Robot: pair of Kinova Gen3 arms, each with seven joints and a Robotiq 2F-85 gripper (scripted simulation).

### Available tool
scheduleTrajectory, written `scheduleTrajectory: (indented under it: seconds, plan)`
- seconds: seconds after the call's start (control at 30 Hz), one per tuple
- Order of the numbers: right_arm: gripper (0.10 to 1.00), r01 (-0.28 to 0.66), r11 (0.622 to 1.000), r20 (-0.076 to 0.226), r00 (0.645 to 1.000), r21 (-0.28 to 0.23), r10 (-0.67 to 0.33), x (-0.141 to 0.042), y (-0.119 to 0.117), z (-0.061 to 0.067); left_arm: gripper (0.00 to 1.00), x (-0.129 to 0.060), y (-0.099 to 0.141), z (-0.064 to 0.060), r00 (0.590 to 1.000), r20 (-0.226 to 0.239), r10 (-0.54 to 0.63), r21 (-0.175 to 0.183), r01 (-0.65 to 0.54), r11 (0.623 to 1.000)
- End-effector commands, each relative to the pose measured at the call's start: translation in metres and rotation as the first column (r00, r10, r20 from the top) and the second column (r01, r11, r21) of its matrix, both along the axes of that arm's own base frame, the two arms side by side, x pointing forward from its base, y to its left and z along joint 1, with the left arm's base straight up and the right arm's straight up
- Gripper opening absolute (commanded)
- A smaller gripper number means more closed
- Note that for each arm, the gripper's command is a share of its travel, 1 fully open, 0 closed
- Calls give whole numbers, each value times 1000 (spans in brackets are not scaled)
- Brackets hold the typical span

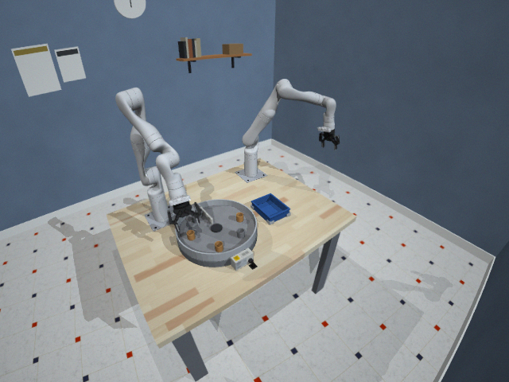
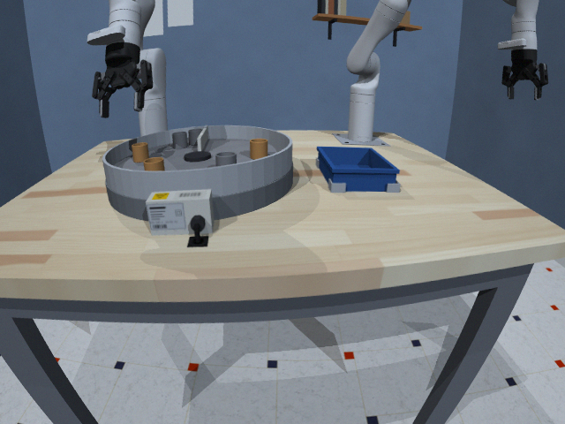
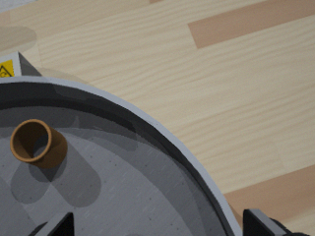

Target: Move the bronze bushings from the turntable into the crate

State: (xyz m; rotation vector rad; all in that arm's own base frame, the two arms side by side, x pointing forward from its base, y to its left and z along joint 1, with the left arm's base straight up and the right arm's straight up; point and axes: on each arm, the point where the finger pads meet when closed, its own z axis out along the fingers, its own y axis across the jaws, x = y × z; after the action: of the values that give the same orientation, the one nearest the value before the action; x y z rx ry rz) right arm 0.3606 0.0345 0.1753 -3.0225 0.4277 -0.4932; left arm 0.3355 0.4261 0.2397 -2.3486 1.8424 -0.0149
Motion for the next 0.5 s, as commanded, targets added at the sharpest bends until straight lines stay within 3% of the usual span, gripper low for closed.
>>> scheduleTrajectory:
  seconds: [0.0, 0.17, 0.23, 0.27, 0.47]
  plan:
    - [1000, 0, 1000, 1, 1000, 0, 0, 0, 0, 0, 1000, -18, 9, -1, 1000, -8, -8, -1, 8, 1000]
    - [1000, 0, 1000, 1, 1000, 0, 0, 0, 0, 0, 1000, -44, 19, -5, 1000, -21, -18, -5, 18, 1000]
    - [1000, 0, 1000, 1, 1000, 0, 0, 0, 0, 0, 1000, -44, 19, -5, 1000, -21, -18, -5, 18, 1000]
    - [1000, 0, 1000, 1, 1000, 0, 0, 0, 0, 0, 1000, -59, 24, -7, 999, -28, -24, -8, 24, 1000]
    - [1000, 0, 1000, 1, 1000, 0, 0, 0, 0, 0, 1000, -89, 33, -10, 998, -42, -36, -14, 36, 999]
